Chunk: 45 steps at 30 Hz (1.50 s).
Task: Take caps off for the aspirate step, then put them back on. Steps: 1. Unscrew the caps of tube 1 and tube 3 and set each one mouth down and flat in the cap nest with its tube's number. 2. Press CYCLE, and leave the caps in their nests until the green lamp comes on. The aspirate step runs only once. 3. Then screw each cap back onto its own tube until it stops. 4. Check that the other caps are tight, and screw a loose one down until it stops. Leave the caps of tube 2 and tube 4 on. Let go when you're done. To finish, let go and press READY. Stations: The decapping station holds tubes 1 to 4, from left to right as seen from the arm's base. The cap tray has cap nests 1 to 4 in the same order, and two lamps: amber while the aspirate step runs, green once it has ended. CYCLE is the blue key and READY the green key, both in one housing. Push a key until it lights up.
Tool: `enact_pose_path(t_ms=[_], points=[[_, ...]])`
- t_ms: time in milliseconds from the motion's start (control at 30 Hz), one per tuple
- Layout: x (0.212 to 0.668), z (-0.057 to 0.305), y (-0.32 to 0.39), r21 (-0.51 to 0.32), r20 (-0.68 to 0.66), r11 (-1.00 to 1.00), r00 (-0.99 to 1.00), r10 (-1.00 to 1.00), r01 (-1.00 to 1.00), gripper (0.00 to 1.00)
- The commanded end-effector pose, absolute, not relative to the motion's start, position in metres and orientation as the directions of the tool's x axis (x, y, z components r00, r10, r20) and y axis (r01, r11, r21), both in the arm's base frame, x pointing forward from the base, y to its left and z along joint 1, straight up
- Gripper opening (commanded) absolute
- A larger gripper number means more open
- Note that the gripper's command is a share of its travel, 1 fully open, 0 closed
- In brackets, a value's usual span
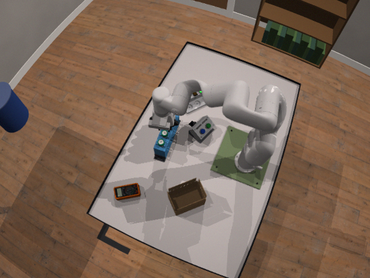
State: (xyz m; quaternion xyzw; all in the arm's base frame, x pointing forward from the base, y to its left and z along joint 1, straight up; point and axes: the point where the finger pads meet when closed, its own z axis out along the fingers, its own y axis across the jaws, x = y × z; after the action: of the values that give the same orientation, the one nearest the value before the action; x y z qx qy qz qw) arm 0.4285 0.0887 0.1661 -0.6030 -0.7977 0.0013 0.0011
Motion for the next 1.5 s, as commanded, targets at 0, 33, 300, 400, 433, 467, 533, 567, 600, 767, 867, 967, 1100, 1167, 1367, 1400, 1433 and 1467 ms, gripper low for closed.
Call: enact_pose_path(t_ms=[0,33,300,400,433,467,533,567,600,767,867,967,1100,1167,1367,1400,1433,1467], points=[[0.429,0.168,0.095,0.001,0.002,0.385,-0.385,0.923,0.923,0.46],[0.429,0.168,0.095,0.001,0.002,0.385,-0.385,0.923,0.923,0.46],[0.429,0.156,0.095,0.001,0.002,0.385,-0.385,0.923,0.923,0.46],[0.429,0.147,0.095,0.001,0.002,0.385,-0.385,0.923,0.923,0.46],[0.429,0.144,0.095,0.001,0.002,0.385,-0.385,0.923,0.923,0.46],[0.429,0.141,0.095,0.001,0.002,0.385,-0.385,0.923,0.923,0.46],[0.429,0.135,0.095,0.001,0.002,0.385,-0.385,0.923,0.923,0.46],[0.429,0.132,0.095,0.001,0.002,0.385,-0.385,0.923,0.923,0.46],[0.429,0.132,0.095,0.001,0.002,0.385,-0.385,0.923,0.923,0.46],[0.429,0.132,0.095,0.001,0.002,0.385,-0.385,0.923,0.923,0.46],[0.429,0.132,0.095,0.001,0.002,0.385,-0.385,0.923,0.923,0.46],[0.429,0.131,0.095,0.001,0.002,0.385,-0.385,0.923,0.923,0.46],[0.429,0.129,0.095,0.001,0.002,0.385,-0.385,0.923,0.923,0.46],[0.429,0.128,0.095,0.001,0.002,0.385,-0.385,0.923,0.923,0.46],[0.429,0.125,0.095,0.001,0.002,0.385,-0.385,0.923,0.923,0.46],[0.429,0.125,0.095,0.001,0.002,0.385,-0.385,0.923,0.923,0.46],[0.429,0.125,0.095,0.001,0.002,0.385,-0.385,0.923,0.923,0.46],[0.429,0.125,0.095,0.001,0.002,0.385,-0.385,0.923,0.923,0.46]])
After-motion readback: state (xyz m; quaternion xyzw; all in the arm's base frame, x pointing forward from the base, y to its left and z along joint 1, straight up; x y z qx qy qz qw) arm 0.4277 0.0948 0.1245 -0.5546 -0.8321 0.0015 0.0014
